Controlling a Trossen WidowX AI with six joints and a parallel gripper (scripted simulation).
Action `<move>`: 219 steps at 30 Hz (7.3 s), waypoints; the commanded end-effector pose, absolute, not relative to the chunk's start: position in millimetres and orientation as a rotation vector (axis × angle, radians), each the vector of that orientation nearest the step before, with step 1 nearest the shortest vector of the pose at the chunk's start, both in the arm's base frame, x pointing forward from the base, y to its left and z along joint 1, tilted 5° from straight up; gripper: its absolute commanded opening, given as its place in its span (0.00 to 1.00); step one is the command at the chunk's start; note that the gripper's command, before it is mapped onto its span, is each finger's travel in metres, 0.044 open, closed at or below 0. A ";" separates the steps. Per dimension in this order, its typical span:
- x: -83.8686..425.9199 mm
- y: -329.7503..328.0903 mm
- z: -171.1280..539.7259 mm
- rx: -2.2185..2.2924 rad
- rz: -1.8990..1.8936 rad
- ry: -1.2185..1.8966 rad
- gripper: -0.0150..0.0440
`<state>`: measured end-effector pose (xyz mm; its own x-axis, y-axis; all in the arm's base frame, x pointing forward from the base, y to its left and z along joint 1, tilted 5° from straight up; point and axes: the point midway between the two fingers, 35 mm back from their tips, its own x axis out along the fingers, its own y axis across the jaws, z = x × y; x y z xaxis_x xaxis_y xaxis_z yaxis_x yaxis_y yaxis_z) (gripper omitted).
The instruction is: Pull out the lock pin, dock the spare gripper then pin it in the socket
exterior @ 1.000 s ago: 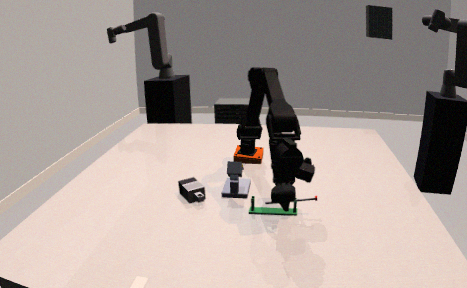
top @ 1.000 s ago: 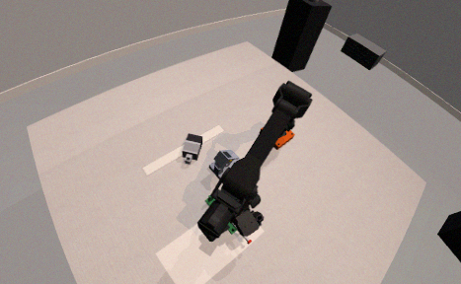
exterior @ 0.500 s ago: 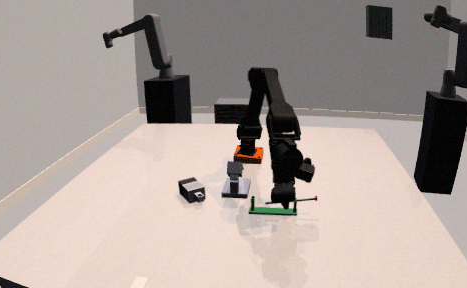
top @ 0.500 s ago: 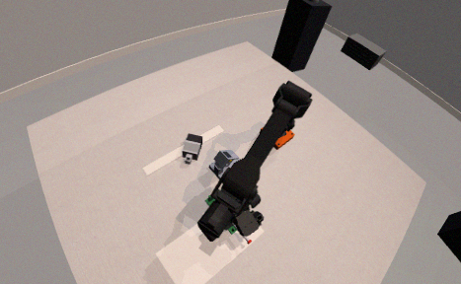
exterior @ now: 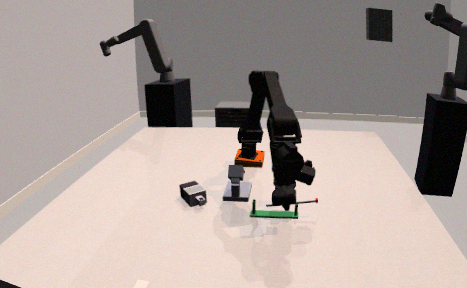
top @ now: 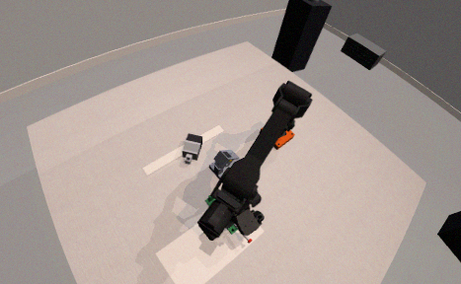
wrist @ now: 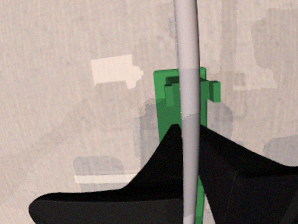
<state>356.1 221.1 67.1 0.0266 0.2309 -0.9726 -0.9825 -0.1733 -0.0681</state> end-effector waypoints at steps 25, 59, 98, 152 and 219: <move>349.4 213.5 89.3 -1.177 1.416 0.947 0.25; 366.2 160.9 84.9 -1.190 1.414 0.950 0.25; 367.2 163.1 58.8 -1.195 1.401 0.931 0.25; 367.2 163.1 58.8 -1.195 1.401 0.931 0.25; 368.0 163.4 62.8 -1.197 1.397 0.924 0.61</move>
<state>368.0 163.4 62.9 0.0276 0.2162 -0.9760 -0.9828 -0.1722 -0.0660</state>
